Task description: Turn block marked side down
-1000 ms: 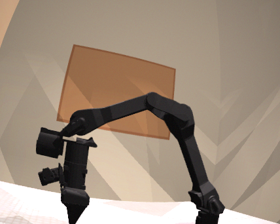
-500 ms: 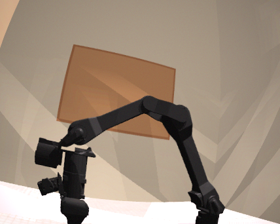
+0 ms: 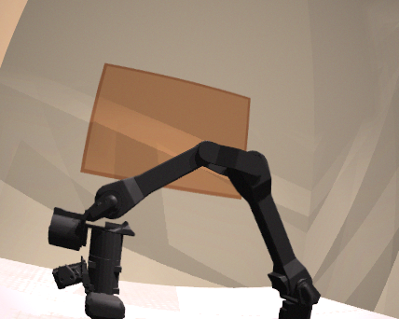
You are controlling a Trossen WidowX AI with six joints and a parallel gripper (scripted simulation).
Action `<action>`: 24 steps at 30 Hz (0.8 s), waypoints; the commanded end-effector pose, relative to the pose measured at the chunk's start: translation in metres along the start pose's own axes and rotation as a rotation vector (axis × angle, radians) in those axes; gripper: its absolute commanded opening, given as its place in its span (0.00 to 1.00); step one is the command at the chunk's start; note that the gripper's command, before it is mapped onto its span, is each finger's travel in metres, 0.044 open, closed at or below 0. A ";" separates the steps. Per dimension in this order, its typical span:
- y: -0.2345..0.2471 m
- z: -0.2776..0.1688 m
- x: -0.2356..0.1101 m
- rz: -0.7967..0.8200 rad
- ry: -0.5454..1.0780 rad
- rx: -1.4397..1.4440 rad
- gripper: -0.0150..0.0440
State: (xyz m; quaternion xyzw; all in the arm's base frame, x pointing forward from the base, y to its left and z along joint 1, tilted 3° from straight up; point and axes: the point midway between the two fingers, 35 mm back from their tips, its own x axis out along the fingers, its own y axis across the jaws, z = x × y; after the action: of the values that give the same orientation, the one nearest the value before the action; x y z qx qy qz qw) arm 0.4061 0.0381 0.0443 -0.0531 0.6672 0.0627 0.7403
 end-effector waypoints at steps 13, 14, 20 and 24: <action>-0.001 -0.003 0.017 -0.004 0.015 0.000 0.73; -0.001 -0.003 0.017 -0.004 0.015 0.000 0.69; -0.001 -0.003 0.017 -0.004 0.015 0.000 0.42; -0.001 -0.003 0.017 -0.004 0.015 0.000 0.38</action>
State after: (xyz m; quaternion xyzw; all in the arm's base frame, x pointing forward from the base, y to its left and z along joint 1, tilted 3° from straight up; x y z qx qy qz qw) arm 0.4052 0.0382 0.0292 -0.0532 0.6712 0.0626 0.7367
